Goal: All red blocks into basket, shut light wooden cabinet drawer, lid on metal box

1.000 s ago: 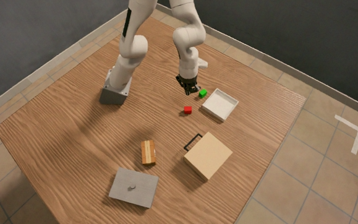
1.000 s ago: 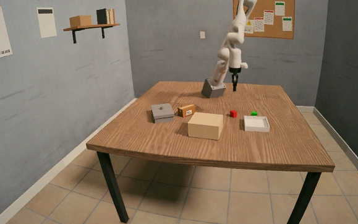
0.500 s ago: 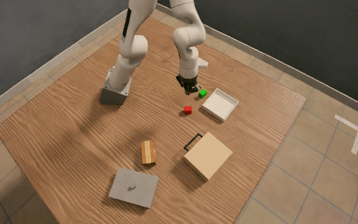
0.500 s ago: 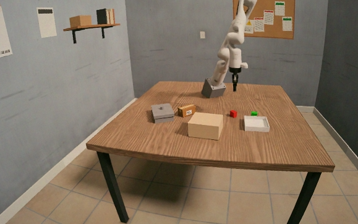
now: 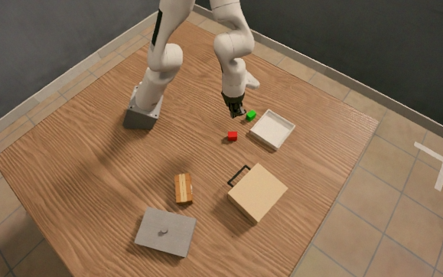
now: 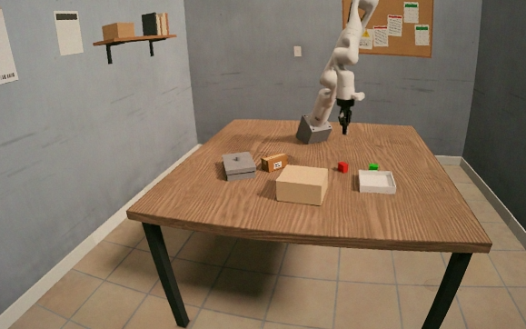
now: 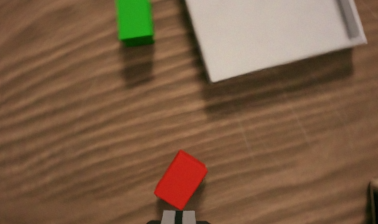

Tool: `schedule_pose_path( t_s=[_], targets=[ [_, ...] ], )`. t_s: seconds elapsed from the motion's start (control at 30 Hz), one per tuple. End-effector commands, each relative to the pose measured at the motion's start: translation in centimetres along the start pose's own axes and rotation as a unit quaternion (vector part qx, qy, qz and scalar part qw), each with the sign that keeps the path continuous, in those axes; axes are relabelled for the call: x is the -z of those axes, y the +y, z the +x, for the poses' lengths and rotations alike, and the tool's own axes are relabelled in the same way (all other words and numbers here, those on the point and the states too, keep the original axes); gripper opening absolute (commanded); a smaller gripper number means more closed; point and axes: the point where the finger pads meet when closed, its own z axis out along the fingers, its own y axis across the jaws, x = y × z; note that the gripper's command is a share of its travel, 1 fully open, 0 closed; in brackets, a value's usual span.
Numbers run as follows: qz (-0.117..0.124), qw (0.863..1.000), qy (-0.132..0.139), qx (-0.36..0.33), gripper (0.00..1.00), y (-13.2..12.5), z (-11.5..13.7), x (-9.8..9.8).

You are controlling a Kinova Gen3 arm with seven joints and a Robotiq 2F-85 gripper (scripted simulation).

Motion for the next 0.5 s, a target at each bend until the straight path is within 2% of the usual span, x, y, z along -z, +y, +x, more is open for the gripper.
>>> schedule_pose_path(
  t_s=[0.0,0.03,0.13,0.3,0.47],
  targets=[
    [0.000,0.999,-0.006,-0.052,0.10,-0.05,-0.08,0.12],
    [0.000,0.999,-0.006,-0.052,0.10,-0.05,-0.08,0.12],
    [0.000,0.994,-0.006,-0.113,0.10,-0.05,-0.09,0.11],
    [-0.001,0.980,-0.006,-0.200,0.10,-0.05,-0.10,0.10],
    [-0.001,0.967,-0.006,-0.254,0.10,-0.04,-0.10,0.09]
  ],
)
